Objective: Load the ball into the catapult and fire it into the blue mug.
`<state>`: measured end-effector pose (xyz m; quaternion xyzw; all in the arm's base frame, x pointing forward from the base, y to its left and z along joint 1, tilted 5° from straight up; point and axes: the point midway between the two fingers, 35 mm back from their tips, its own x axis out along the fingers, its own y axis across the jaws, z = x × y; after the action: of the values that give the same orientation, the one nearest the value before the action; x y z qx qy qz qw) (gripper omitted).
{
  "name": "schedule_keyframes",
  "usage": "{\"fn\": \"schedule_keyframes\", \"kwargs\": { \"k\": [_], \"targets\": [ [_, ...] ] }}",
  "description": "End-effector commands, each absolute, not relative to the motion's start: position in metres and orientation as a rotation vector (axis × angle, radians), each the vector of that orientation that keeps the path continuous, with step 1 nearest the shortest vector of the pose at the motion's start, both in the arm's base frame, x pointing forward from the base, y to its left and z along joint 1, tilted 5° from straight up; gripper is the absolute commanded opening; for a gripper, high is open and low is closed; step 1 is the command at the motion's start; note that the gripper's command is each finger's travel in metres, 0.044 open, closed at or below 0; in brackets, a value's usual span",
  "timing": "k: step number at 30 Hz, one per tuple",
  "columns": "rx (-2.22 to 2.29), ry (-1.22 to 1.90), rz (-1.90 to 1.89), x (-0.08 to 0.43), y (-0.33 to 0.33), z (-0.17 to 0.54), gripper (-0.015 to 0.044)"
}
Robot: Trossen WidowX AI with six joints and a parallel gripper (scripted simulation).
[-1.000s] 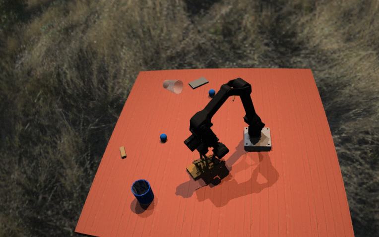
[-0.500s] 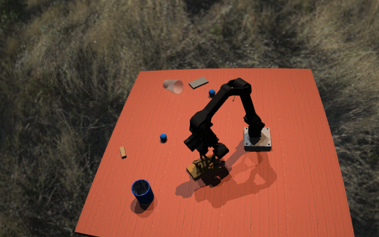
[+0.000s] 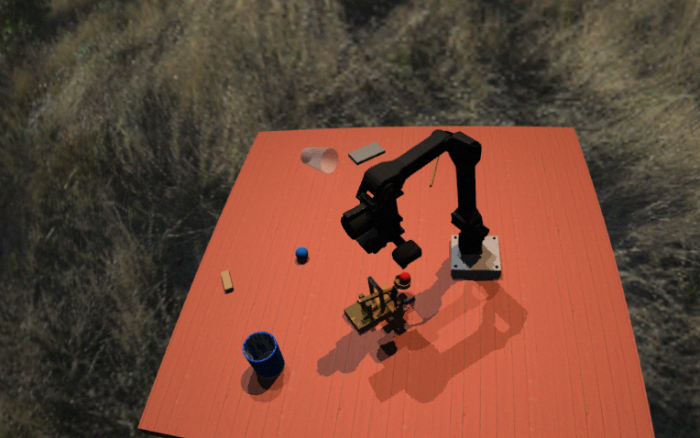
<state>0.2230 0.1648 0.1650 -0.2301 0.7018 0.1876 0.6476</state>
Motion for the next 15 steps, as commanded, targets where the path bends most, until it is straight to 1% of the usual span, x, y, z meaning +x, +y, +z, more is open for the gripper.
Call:
{"fn": "schedule_keyframes", "kwargs": {
  "k": [1,15],
  "targets": [
    [-0.509,1.515,0.439,0.251,0.183,0.161,0.0440],
    [-0.377,1.040,0.493,0.375,0.264,0.198,0.0440]
  ]
}}
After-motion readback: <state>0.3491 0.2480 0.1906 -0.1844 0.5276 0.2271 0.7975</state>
